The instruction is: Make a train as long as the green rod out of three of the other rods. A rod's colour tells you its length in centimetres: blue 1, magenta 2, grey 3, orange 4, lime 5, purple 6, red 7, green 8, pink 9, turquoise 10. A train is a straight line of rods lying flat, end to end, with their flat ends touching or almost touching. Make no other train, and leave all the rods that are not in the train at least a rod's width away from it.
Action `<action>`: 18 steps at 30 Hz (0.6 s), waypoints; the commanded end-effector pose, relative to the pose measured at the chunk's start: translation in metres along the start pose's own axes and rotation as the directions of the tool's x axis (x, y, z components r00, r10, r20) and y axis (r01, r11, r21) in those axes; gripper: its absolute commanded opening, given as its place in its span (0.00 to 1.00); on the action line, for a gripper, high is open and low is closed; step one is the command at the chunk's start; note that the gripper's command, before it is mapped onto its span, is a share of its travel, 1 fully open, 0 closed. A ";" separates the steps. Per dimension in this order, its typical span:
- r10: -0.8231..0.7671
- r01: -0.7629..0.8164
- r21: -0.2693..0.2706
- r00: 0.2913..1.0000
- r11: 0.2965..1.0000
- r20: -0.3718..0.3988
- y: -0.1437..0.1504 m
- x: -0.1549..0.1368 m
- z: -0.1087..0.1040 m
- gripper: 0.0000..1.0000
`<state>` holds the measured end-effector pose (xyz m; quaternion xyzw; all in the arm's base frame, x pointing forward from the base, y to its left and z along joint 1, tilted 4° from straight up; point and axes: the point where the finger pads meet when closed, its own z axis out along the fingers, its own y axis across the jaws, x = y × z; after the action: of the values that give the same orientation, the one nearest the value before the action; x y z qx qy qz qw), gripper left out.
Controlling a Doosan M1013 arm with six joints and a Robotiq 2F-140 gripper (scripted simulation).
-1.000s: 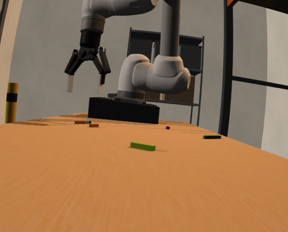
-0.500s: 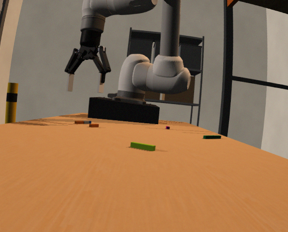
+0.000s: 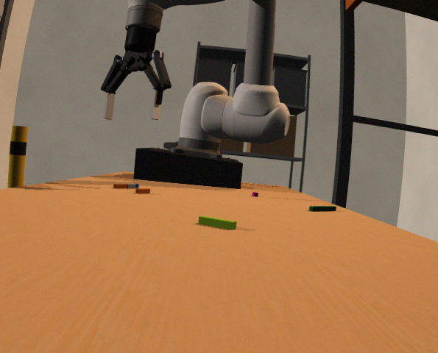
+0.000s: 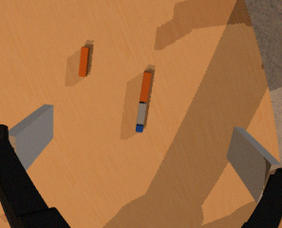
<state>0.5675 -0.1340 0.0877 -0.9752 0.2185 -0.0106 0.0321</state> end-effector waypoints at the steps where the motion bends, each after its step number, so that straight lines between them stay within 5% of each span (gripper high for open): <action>1: 0.005 -0.005 -0.003 1.000 1.000 -0.003 0.002 0.003 -0.017 1.00; 18: 0.005 -0.005 -0.003 1.000 1.000 -0.003 0.002 0.003 -0.027 1.00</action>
<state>0.5669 -0.1352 0.1099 -0.9753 0.2184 -0.0104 0.0322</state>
